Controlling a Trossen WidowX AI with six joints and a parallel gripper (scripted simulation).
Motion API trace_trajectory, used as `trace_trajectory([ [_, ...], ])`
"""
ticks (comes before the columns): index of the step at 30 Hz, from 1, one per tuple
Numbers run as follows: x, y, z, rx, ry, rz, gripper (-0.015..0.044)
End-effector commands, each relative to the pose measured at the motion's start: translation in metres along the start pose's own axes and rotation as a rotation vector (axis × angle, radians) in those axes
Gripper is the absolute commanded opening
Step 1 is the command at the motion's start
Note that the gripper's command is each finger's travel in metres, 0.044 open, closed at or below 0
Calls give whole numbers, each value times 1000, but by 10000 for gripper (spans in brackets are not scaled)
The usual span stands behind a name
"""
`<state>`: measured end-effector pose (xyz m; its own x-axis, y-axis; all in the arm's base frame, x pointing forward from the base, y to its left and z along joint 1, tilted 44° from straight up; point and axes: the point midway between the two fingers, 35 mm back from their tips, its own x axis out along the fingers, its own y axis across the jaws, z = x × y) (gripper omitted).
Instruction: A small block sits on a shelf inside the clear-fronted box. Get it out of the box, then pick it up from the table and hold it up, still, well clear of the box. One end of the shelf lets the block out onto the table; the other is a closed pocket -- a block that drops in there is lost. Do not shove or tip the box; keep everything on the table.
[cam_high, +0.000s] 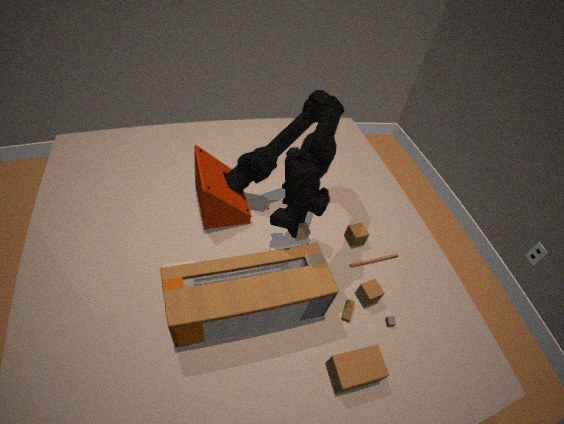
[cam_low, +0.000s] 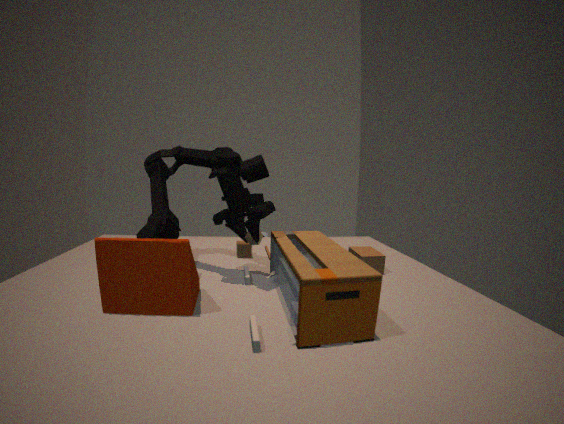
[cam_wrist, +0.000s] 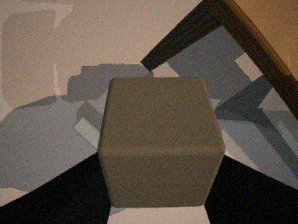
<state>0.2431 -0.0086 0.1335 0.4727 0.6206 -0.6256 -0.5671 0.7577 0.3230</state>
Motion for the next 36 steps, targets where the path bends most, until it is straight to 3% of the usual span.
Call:
trace_trajectory([
  [1,-4,-1,2,181,-9,9,0],
  [36,-30,1,5,1608,-12,89,0],
])
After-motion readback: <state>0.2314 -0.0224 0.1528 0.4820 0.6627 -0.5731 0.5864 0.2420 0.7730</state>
